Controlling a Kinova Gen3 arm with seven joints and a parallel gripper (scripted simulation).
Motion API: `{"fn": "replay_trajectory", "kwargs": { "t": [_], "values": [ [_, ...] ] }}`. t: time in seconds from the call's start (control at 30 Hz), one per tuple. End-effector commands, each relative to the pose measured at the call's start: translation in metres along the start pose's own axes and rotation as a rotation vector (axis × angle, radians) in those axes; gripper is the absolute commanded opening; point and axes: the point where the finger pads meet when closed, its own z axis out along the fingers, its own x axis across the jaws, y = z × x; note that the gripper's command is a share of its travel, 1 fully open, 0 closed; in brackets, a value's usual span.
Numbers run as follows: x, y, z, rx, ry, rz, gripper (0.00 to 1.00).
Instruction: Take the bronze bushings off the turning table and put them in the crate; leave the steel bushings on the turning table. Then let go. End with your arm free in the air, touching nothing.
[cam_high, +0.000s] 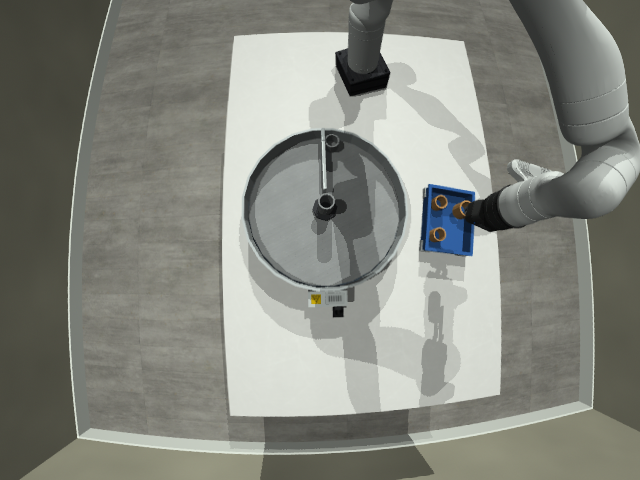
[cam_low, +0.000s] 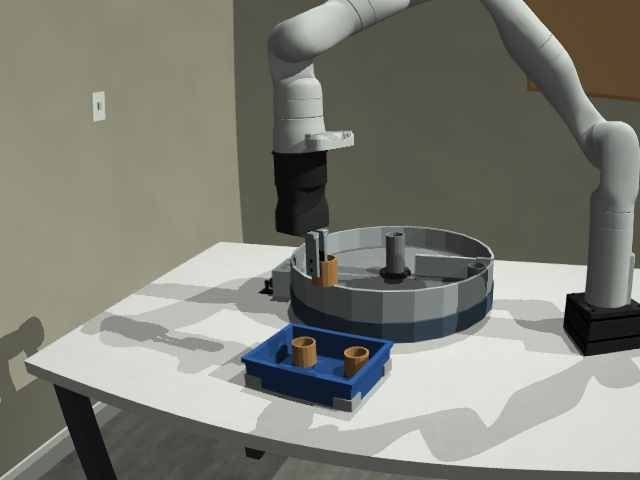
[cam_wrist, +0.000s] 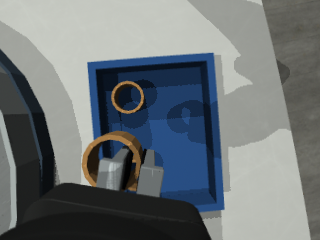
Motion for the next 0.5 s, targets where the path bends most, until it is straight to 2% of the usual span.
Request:
{"fn": "replay_trajectory", "kwargs": {
  "t": [0.0, 0.1, 0.47],
  "values": [
    [0.0, 0.0, 0.008, 0.0, 0.0, 0.0, 0.0],
    [0.0, 0.0, 0.022, 0.001, 0.0, -0.001, 0.0],
    [0.0, 0.0, 0.022, 0.001, 0.0, -0.001, 0.0]
  ]
}}
